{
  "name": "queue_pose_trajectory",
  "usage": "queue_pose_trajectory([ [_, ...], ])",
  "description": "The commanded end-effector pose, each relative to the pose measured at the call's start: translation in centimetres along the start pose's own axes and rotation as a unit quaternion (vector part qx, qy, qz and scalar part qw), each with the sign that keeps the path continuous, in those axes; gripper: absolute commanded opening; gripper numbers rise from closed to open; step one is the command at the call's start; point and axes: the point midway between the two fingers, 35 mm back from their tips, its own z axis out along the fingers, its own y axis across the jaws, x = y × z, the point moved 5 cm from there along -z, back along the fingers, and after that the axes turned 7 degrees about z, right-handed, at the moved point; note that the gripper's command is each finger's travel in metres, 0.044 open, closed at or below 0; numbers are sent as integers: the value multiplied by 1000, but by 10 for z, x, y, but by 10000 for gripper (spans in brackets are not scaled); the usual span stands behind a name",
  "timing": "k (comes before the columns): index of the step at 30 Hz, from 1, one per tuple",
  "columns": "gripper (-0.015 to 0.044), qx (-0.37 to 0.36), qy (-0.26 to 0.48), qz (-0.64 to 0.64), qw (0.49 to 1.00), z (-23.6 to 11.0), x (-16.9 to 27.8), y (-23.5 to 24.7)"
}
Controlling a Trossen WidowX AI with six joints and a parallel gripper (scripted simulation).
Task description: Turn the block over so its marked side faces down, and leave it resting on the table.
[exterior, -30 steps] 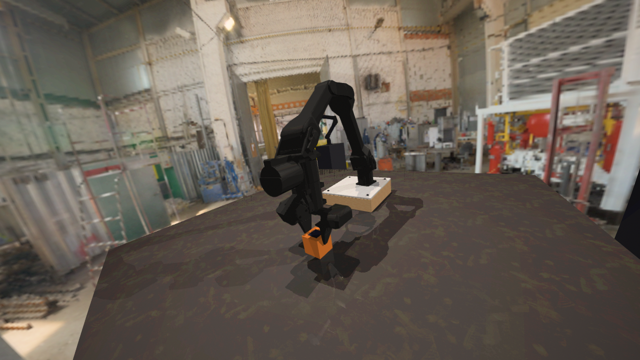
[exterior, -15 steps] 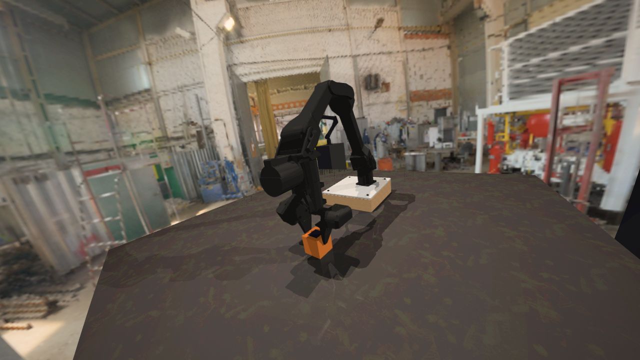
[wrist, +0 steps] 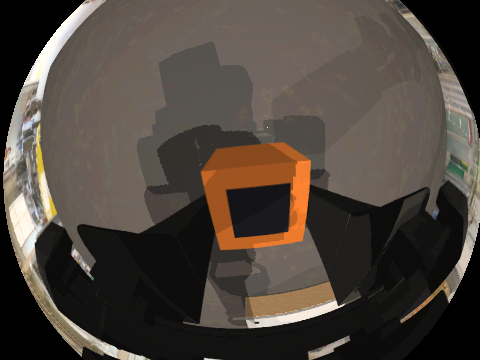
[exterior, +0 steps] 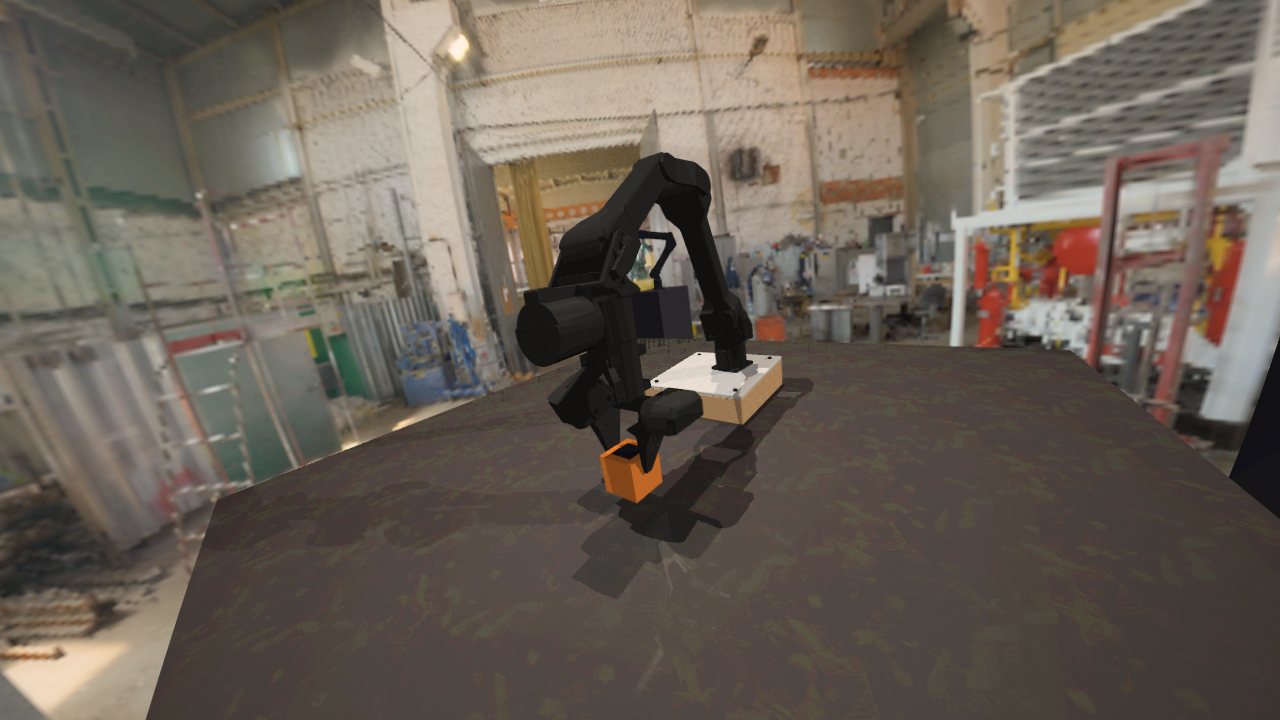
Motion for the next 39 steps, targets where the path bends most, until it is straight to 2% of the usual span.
queue_pose_trajectory([
  [1,0,-2,-23,-3,1000,-2,2,0],
  [30,0,-29,-234,-3,972,8,28,-4],
  [39,0,-32,-263,-3,964,15,28,-3],
])
